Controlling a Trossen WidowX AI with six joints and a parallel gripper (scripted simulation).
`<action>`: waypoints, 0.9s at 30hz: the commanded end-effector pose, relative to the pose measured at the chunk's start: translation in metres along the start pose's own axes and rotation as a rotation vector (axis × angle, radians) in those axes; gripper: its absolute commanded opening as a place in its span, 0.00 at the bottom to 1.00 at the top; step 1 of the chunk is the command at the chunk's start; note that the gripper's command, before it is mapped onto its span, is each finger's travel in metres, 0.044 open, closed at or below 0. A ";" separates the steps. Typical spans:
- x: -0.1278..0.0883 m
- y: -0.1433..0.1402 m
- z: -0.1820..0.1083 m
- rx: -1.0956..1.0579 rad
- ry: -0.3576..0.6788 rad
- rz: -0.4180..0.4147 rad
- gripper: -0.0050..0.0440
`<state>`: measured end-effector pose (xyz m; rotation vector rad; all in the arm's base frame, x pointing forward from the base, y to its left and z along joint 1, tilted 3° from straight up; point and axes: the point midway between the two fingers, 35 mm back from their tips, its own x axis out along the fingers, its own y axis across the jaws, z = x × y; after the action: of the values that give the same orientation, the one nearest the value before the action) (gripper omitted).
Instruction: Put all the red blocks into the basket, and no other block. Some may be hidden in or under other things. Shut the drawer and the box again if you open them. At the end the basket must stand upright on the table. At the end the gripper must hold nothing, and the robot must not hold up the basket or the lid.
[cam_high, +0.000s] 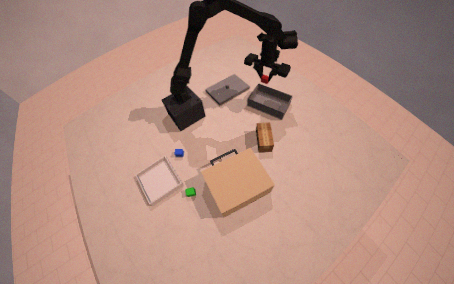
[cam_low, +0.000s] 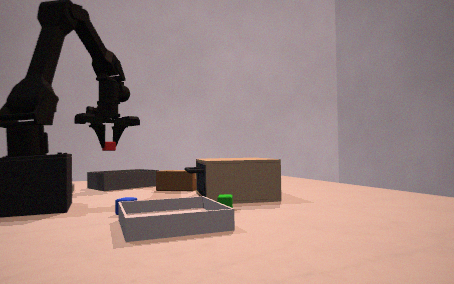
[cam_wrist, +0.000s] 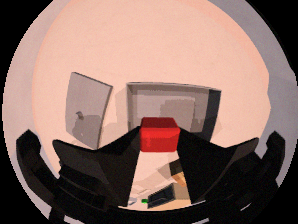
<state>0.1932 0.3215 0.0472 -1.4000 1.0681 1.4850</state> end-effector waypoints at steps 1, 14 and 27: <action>-0.013 0.000 0.000 -0.003 -0.002 -0.004 0.10; -0.013 -0.040 -0.067 0.392 -0.003 -0.004 0.10; -0.013 -0.075 -0.160 0.786 -0.004 -0.003 0.10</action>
<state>0.2961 0.2230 0.0573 -0.9194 1.3782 0.9863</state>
